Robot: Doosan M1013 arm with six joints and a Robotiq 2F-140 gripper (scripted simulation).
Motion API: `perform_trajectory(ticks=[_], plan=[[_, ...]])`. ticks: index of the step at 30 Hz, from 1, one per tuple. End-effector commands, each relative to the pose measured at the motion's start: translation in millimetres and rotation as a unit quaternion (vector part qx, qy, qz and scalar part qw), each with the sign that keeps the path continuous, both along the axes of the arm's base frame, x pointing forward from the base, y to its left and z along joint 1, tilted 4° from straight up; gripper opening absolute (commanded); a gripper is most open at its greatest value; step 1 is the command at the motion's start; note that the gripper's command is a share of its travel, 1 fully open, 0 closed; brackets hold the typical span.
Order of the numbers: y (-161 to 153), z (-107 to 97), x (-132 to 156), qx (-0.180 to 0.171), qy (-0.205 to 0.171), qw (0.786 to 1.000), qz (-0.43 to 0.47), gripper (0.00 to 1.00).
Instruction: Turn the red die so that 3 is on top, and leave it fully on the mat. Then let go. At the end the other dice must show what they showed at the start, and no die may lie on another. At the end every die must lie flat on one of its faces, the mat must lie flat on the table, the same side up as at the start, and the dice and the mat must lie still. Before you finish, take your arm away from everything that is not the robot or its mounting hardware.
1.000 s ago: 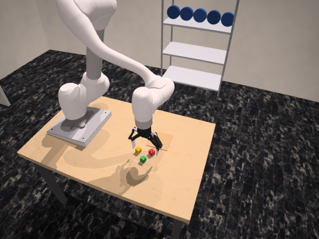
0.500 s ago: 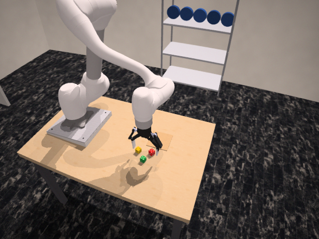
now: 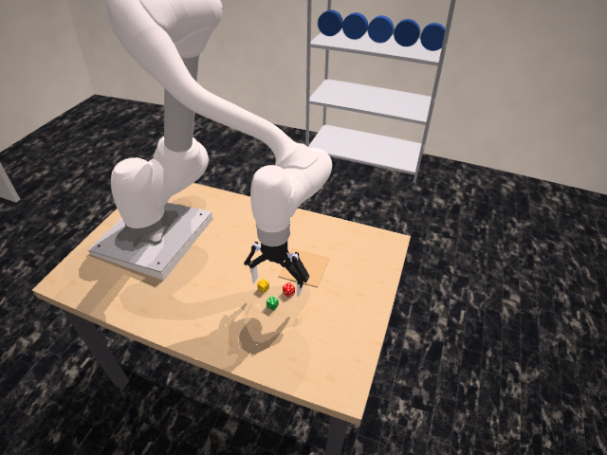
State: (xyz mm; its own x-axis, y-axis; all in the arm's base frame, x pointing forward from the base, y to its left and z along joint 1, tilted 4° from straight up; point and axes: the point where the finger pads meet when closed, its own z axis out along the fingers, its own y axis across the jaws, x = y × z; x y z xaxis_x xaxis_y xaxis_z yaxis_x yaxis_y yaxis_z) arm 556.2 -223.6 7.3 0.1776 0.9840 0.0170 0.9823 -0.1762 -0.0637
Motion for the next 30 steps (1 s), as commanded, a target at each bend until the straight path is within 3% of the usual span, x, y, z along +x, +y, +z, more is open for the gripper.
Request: perform_trajectory(ticks=[1, 21, 30], plan=[[3, -4, -3, 0.002, 0.003, 1.0, -0.002, 1.0], [4, -4, -4, 0.002, 0.003, 1.0, -0.002, 1.0], [34, -1, -26, 0.002, 0.003, 1.0, -0.002, 1.0]])
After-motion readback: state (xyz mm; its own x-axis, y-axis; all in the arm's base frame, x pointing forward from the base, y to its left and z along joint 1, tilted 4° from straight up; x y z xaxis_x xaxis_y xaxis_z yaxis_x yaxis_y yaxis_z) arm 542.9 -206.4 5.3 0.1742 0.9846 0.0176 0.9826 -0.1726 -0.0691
